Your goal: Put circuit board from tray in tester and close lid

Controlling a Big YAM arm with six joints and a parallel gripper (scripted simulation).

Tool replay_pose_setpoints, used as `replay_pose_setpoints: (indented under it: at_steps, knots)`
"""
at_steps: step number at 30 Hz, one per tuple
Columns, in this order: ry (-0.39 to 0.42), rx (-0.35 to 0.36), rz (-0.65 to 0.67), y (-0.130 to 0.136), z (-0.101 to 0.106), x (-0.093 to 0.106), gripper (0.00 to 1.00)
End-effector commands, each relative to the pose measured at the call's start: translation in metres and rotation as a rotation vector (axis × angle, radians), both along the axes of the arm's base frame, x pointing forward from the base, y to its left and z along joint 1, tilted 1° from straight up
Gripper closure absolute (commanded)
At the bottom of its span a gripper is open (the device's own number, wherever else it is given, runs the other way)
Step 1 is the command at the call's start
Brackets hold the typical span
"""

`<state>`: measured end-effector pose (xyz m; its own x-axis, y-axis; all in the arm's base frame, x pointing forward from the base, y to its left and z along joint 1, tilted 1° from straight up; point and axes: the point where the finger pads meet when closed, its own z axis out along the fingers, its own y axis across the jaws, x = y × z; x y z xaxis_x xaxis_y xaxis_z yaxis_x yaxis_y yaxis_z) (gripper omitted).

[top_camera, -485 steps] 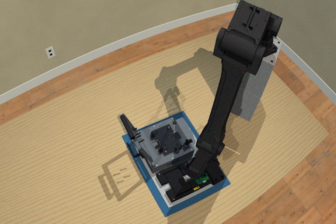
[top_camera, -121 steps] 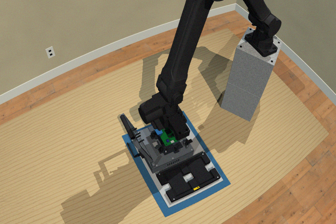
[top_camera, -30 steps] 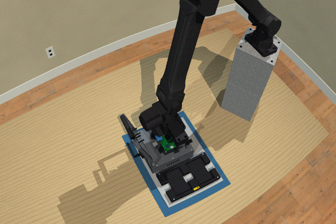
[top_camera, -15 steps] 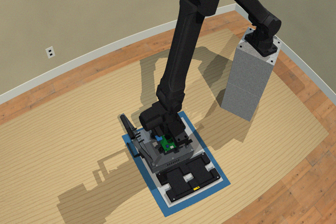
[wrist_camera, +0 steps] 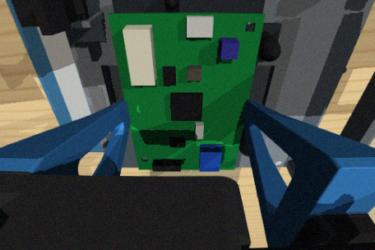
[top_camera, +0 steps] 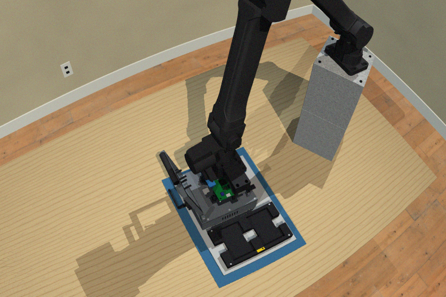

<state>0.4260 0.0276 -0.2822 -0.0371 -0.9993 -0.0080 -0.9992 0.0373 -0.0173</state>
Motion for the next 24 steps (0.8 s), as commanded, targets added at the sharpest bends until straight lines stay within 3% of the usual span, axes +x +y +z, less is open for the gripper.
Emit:
replay_pose_setpoints:
  at_steps: [1,24]
  knots:
    - [-0.013,0.006,-0.001,0.005,-0.0057,0.0047,0.28]
    - [-0.016,0.007,-0.002,0.0051,-0.0074,0.0062,0.28]
